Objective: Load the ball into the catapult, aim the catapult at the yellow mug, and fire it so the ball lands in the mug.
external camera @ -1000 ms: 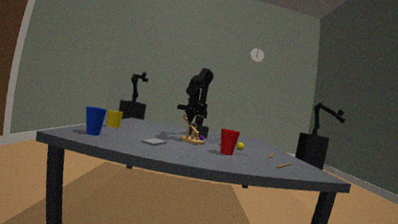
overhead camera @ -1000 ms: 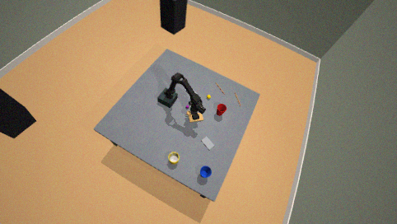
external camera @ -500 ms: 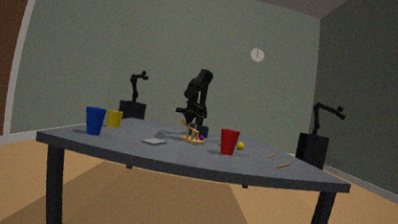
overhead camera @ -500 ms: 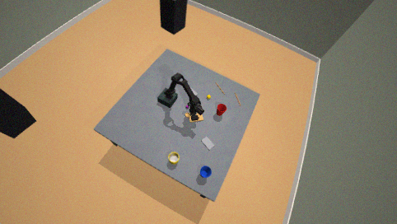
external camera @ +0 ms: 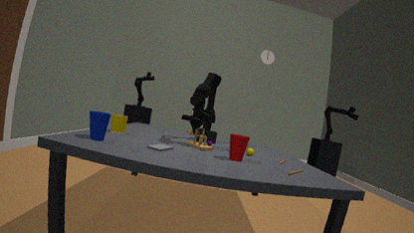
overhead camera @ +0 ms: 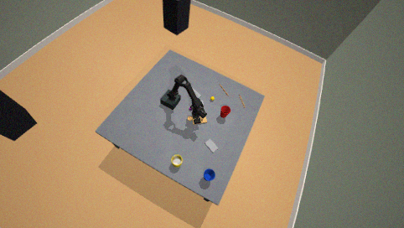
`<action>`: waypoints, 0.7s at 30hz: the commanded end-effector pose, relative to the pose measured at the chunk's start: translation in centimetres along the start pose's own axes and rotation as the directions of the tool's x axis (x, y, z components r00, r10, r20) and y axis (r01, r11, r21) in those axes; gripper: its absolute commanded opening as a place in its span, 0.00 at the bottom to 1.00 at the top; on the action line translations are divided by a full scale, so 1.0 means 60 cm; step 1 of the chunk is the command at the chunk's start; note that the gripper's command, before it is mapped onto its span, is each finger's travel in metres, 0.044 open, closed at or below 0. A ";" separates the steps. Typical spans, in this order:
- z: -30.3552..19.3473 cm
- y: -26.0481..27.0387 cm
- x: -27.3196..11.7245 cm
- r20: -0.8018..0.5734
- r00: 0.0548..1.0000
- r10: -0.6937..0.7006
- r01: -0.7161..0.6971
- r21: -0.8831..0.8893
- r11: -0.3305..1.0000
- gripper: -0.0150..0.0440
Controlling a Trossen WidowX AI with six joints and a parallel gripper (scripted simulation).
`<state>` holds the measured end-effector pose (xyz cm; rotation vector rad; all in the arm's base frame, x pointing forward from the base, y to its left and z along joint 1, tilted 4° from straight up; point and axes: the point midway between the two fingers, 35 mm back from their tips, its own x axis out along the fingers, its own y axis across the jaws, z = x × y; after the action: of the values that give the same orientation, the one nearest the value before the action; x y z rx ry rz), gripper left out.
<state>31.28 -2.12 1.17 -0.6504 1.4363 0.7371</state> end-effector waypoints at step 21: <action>-0.018 -0.001 0.008 -0.006 1.000 -0.001 0.001 0.003 1.000 0.34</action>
<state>31.20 -2.47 -0.08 -0.6530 1.4364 0.7283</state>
